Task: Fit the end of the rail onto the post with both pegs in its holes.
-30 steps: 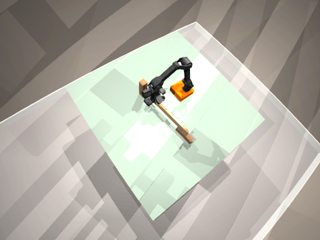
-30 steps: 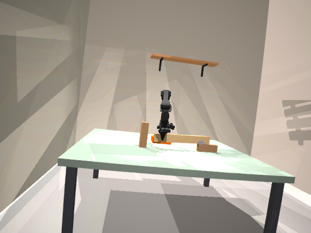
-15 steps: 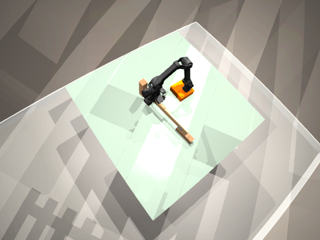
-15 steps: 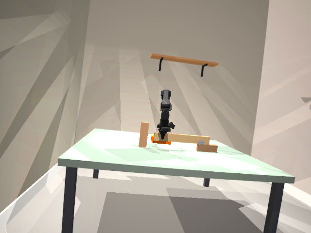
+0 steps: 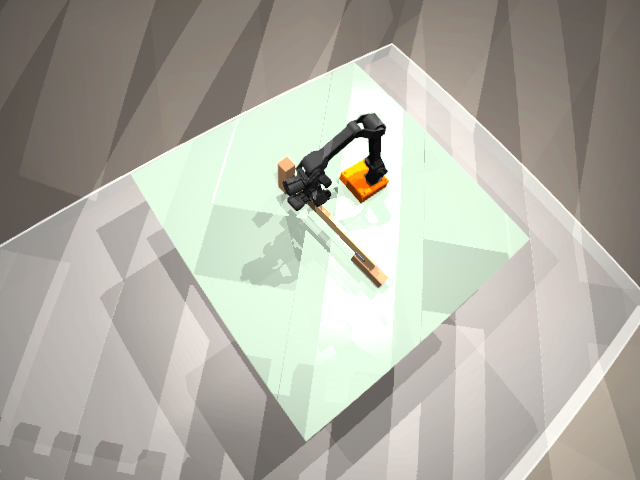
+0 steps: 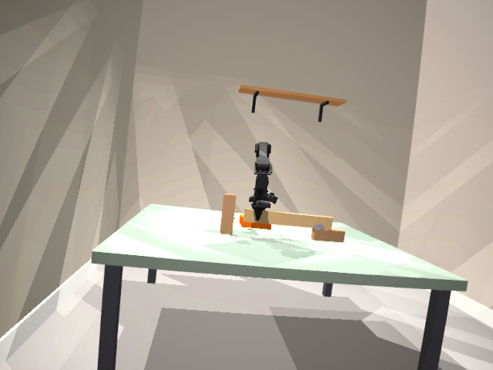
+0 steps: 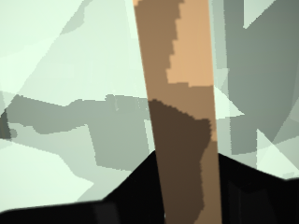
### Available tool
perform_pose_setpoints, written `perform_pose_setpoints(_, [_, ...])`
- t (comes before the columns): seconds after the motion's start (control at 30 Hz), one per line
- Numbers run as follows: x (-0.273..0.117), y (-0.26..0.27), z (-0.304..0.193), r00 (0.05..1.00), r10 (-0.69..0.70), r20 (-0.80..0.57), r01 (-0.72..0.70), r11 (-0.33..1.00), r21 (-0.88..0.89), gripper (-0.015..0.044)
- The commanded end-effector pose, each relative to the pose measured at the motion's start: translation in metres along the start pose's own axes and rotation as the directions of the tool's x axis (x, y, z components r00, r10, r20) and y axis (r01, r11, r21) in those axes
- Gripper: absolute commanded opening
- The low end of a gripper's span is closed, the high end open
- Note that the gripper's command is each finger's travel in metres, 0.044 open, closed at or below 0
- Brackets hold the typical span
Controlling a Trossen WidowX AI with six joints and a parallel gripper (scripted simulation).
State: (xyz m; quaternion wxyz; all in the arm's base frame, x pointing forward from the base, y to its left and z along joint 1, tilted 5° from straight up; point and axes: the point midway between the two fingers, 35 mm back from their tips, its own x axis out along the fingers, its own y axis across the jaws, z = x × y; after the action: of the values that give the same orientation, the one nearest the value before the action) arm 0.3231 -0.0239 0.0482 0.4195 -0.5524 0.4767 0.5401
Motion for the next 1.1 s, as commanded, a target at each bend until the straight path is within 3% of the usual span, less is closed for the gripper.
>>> perform_pose_setpoints(0.0, [-0.0013,-0.0028,0.0003,1.000,-0.014,0.005,0.014,1.000,0.002,0.0000])
perform_pose_setpoints(1.07, [0.0002,0.0003,0.0003,1.000,-0.014,0.005,0.014,1.000,0.002,0.0000])
